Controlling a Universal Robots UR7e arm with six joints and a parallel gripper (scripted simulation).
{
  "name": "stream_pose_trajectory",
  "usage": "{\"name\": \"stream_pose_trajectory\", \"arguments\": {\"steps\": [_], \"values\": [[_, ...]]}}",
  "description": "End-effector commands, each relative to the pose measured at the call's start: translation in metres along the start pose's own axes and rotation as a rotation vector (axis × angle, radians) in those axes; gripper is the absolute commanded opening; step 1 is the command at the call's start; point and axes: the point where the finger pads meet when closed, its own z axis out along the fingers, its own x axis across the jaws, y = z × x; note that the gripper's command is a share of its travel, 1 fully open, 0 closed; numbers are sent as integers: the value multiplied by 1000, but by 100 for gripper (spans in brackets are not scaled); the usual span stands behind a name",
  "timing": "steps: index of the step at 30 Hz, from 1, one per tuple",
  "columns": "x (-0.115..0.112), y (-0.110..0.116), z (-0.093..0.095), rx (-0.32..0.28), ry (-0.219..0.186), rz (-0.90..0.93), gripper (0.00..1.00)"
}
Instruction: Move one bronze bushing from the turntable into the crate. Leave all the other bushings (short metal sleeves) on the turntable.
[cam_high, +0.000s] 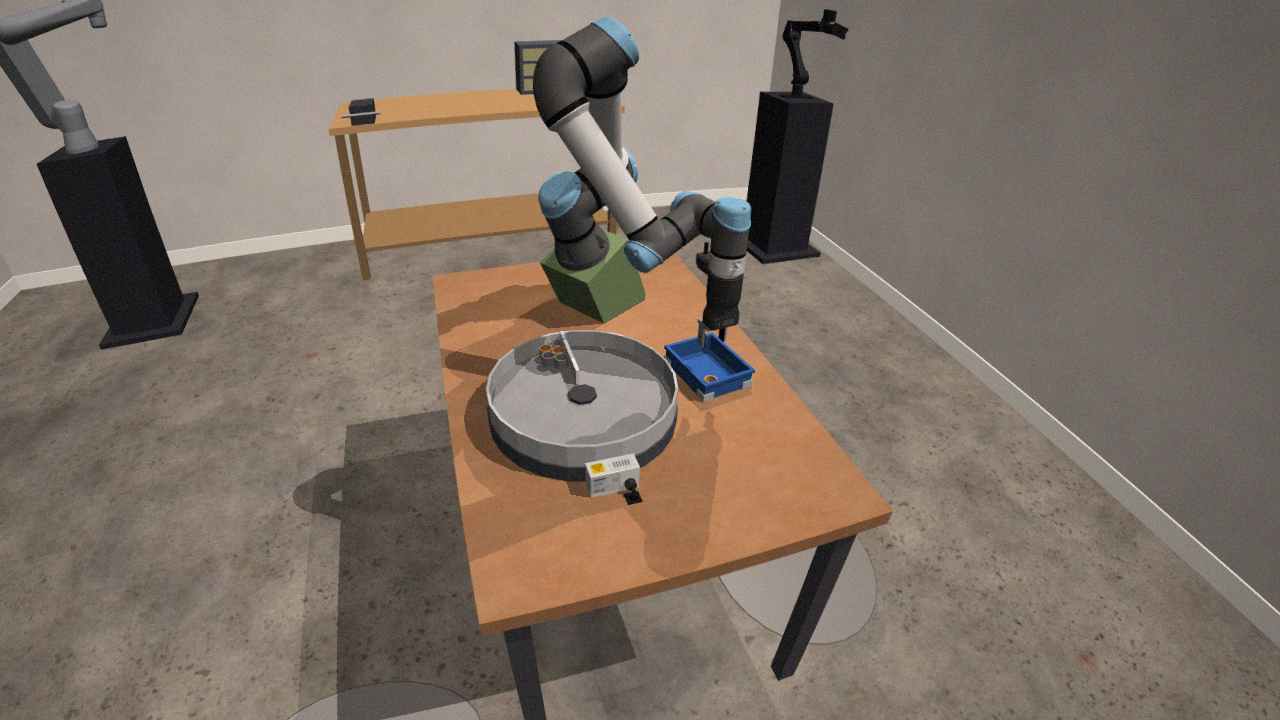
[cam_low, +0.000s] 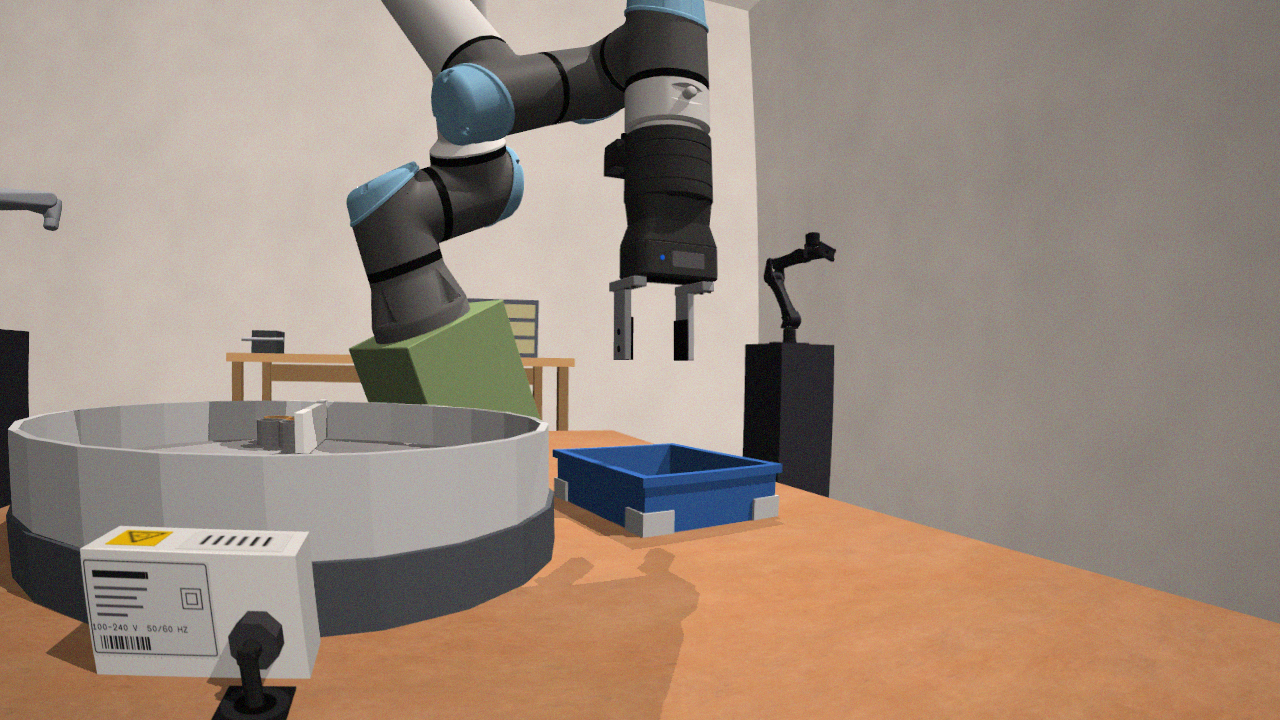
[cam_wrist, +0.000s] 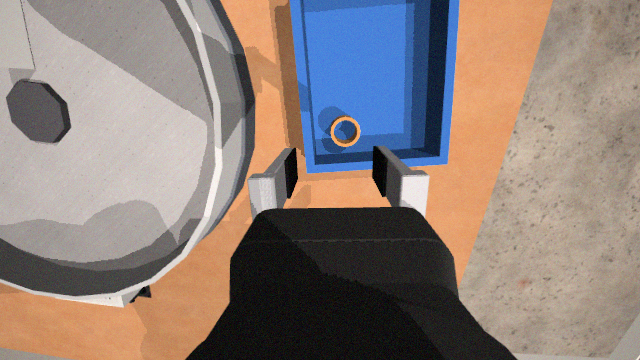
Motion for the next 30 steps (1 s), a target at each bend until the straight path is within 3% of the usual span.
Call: {"name": "stream_pose_trajectory", "arguments": {"steps": [1, 7, 19, 24, 30], "values": [[0, 0, 0, -1, 0, 0, 100], [11, -31, -20, 6, -2, 64, 100], [11, -31, -20, 6, -2, 64, 100], [21, -58, -37, 10, -2, 122, 100], [21, -58, -37, 10, -2, 122, 100]]}}
